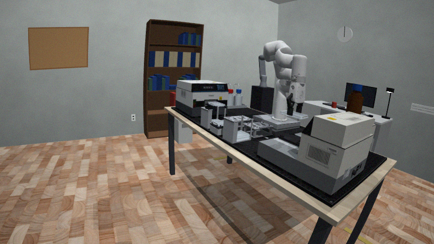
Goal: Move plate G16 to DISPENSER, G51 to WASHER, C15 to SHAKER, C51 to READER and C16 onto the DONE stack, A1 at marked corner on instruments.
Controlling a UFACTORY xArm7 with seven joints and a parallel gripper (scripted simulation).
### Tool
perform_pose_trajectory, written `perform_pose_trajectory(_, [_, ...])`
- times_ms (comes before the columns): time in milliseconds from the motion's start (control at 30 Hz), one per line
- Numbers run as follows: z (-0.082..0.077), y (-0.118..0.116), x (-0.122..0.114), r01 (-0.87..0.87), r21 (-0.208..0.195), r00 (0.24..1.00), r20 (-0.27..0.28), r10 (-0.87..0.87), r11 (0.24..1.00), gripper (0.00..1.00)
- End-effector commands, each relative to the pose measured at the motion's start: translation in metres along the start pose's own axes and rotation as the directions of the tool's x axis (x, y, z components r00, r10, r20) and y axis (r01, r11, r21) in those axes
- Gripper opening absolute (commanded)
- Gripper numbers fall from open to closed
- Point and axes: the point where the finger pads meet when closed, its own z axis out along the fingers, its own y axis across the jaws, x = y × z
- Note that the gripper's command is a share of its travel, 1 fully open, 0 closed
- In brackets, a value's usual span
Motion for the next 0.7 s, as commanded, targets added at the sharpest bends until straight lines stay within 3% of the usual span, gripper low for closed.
perform_pose_trajectory(0, [-0.003, 0.003, 0.016, 0.061, 0.008, 0.998, 0.01, -0.062, 0.998, 0.0])
perform_pose_trajectory(233, [-0.003, 0.005, 0.027, 0.12, 0.009, 0.993, 0.009, -0.12, 0.993, 0.0])
perform_pose_trajectory(667, [-0.002, 0.013, 0.069, 0.268, 0.01, 0.963, 0.007, -0.268, 0.963, 0.0])
